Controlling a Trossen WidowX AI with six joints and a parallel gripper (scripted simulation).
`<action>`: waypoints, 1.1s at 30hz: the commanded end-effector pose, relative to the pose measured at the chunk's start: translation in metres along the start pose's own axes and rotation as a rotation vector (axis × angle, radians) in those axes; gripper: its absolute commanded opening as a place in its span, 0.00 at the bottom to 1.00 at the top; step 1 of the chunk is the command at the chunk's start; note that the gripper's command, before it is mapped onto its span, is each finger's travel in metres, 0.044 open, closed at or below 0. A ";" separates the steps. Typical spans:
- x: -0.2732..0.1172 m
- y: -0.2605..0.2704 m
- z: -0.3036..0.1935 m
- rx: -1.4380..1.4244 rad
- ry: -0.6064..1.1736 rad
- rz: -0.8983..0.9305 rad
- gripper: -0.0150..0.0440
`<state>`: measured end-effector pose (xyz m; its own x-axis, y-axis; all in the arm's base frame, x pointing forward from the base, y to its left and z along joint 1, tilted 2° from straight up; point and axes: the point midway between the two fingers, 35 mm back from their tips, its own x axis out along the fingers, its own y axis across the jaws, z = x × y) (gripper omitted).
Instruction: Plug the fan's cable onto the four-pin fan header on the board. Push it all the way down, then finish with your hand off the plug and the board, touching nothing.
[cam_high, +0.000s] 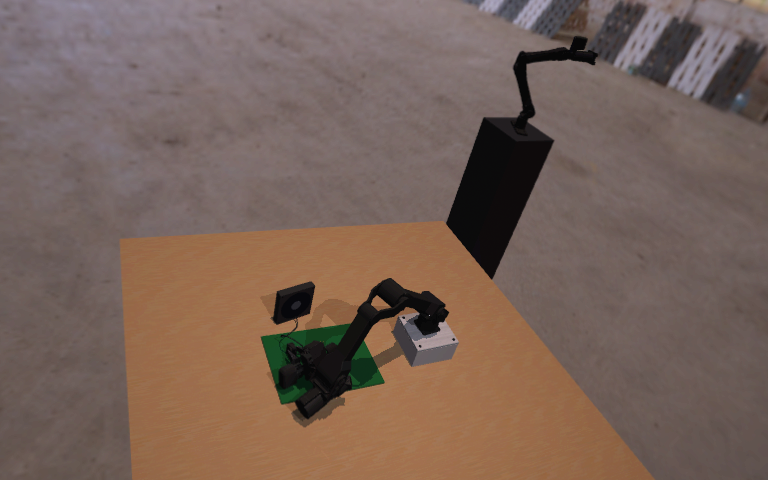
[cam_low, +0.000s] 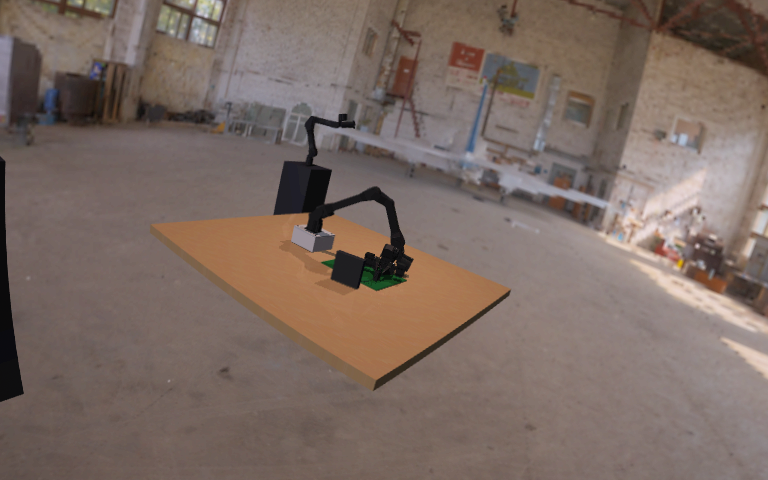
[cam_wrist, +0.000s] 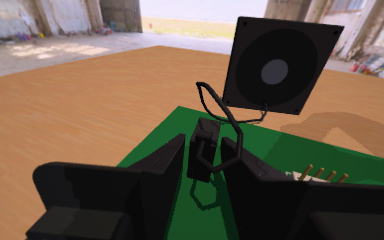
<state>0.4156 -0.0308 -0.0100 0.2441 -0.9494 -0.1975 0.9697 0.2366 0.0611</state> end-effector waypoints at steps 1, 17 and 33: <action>0.000 0.000 0.000 0.000 0.000 0.000 0.49; 0.000 0.000 0.000 0.000 0.000 0.000 0.49; 0.017 0.000 0.007 -0.047 0.207 -0.094 1.00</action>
<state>0.4169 -0.0451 -0.0089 0.1640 -0.9217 -0.3516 0.9846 0.1750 0.0005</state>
